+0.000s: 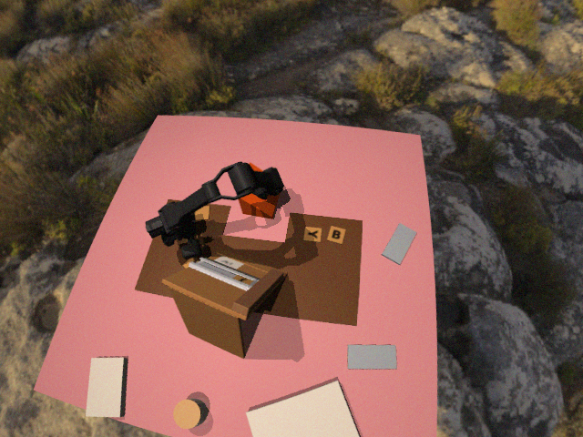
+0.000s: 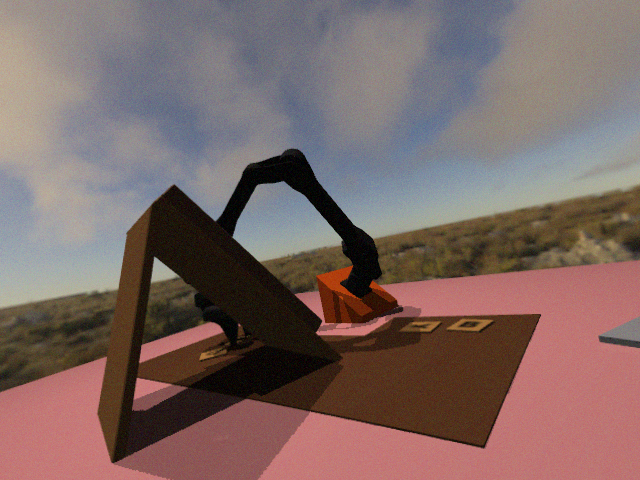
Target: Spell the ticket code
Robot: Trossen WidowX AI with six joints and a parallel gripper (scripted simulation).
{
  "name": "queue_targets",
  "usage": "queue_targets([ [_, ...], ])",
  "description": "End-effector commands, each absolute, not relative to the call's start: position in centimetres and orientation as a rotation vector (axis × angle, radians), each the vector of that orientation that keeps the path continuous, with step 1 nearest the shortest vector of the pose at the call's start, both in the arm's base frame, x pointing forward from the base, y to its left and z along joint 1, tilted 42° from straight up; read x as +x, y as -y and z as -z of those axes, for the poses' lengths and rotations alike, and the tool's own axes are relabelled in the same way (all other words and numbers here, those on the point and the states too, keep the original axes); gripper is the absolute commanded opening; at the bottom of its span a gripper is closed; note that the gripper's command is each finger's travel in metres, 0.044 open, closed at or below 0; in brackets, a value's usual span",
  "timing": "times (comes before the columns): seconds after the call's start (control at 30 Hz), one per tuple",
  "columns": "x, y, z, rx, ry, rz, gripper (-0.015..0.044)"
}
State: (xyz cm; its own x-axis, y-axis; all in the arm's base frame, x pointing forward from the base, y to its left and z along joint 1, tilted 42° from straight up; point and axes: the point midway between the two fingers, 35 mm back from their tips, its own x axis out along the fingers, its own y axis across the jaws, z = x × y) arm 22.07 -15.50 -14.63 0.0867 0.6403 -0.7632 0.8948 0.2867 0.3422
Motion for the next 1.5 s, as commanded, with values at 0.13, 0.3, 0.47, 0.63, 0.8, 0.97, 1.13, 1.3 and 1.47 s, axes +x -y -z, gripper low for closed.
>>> queue_targets([
  [0.13,22.1,15.4,14.7,1.439,-1.629,0.345,0.0300],
  [0.3,22.1,15.4,14.7,1.439,-1.629,0.345,0.0267],
  [0.47,22.1,15.4,14.7,1.439,-1.629,0.345,0.0233],
  [0.63,22.0,15.7,14.4,1.439,-1.629,0.346,0.0122],
  [0.8,21.9,15.9,14.2,1.439,-1.629,0.346,0.0000],
  [0.97,21.9,16.1,13.9,1.439,-1.629,0.346,0.0000],
  [1.13,21.9,16.2,13.7,1.439,-1.629,0.346,0.0000],
  [1.3,22.0,16.4,13.5,1.439,-1.629,0.346,0.0000],
  [1.47,22.0,16.6,13.2,1.439,-1.629,0.346,0.0000],
])
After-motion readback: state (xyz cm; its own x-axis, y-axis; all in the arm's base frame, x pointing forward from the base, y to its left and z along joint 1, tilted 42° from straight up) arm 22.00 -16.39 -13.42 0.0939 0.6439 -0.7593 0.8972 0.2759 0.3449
